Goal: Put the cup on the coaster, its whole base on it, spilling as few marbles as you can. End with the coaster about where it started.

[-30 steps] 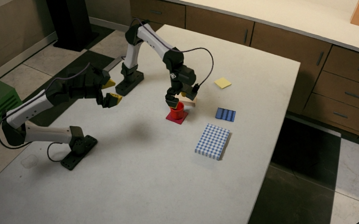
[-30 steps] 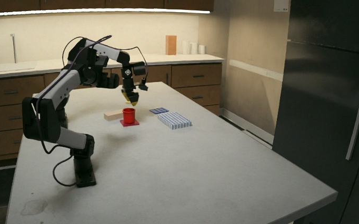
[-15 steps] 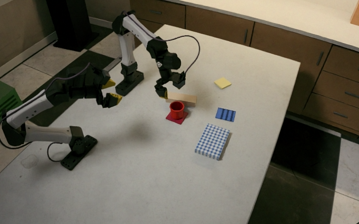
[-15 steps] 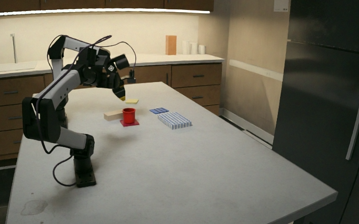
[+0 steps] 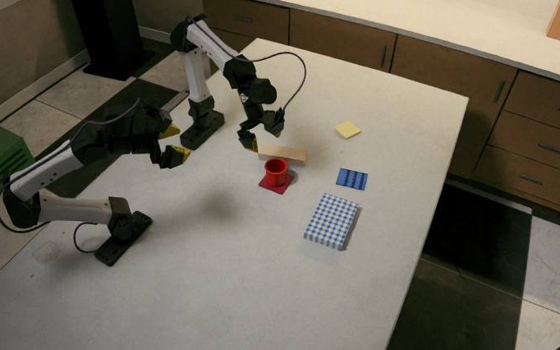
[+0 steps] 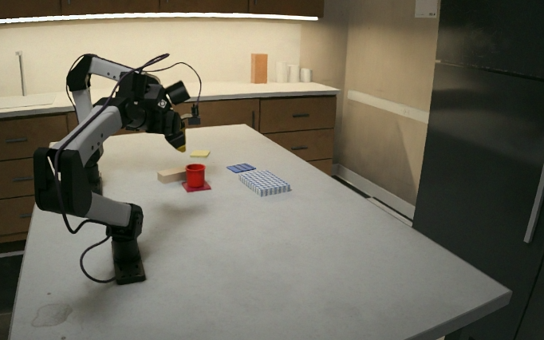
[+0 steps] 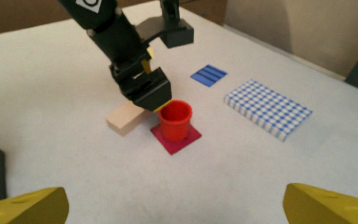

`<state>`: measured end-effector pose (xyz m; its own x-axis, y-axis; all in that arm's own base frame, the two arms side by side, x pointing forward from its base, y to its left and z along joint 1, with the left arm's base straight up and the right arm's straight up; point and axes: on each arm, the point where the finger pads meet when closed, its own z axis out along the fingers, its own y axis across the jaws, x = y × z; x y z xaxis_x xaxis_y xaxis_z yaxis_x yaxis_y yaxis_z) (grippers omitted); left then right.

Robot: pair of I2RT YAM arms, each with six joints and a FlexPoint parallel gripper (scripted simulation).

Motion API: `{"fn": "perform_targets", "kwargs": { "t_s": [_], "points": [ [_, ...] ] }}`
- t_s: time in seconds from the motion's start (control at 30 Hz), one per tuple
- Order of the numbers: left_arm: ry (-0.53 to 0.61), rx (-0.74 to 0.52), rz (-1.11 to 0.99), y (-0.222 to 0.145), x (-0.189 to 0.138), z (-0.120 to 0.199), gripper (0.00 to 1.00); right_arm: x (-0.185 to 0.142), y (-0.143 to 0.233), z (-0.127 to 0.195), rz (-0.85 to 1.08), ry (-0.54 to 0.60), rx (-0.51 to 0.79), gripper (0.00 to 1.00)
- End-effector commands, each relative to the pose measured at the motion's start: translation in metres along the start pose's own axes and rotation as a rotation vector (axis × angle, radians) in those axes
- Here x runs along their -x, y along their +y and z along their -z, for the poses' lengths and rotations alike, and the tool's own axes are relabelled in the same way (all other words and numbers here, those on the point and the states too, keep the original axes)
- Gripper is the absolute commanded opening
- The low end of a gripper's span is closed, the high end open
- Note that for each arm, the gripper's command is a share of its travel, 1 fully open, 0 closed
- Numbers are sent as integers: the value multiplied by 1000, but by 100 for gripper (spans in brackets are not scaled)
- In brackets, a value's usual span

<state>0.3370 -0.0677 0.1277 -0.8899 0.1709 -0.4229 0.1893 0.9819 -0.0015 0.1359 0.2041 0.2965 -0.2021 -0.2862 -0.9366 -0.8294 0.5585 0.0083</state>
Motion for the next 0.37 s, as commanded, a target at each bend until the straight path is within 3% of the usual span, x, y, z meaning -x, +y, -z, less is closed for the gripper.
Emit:
{"fn": "perform_targets", "kwargs": {
  "t_s": [0.0,0.33],
  "points": [
    [4,-2,0,2,-3,-4,100,0,1,0,11,2,6,100],
    [-10,0,-4,2,2,-1,100,0,1,0,11,2,6,100]
  ]
}}
